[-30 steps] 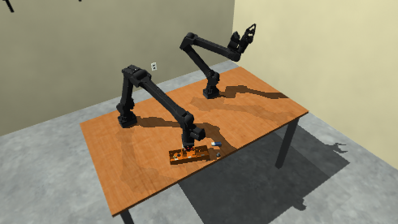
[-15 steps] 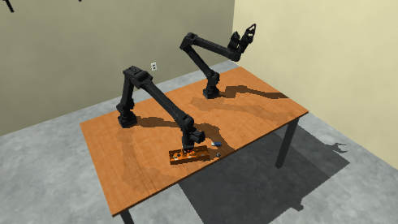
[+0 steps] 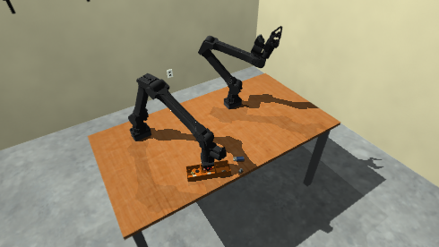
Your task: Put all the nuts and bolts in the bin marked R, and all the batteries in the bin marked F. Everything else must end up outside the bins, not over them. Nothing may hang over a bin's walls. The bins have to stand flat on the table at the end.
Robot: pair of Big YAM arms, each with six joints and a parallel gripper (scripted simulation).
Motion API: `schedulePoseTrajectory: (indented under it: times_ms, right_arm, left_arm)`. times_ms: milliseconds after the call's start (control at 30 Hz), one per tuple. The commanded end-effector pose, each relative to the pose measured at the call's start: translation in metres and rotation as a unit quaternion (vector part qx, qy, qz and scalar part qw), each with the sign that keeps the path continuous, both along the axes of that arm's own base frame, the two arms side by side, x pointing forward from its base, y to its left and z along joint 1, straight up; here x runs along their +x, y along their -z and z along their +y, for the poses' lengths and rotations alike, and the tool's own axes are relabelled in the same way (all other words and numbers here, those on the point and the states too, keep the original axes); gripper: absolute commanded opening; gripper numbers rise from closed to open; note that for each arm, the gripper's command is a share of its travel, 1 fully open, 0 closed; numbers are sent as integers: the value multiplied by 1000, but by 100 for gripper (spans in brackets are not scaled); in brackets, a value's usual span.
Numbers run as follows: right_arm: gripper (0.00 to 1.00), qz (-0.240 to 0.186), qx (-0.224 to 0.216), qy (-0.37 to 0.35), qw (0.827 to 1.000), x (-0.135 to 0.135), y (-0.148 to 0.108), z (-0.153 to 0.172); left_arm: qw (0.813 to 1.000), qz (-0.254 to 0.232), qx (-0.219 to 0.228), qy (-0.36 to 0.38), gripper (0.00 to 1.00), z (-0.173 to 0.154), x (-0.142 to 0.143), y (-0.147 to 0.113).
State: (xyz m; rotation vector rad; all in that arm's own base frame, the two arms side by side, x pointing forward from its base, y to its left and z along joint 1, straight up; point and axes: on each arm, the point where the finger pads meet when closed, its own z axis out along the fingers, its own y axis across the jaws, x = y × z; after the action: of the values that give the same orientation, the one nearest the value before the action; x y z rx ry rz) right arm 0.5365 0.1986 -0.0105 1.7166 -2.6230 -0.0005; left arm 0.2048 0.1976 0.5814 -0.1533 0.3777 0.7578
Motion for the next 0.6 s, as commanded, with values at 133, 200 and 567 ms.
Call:
schedulePoseTrajectory:
  times_ms: [133, 200, 567]
  right_arm:
    - [9, -31, 13, 0, 999, 28, -14, 5]
    - [9, -33, 13, 0, 999, 29, -16, 5]
    - [28, -33, 13, 0, 999, 30, -16, 6]
  left_arm:
    - [1000, -11, 12, -9, 100, -4, -10, -5]
    - [1000, -11, 12, -9, 100, -4, -10, -5]
    - [1000, -11, 12, -9, 100, -4, -10, -5]
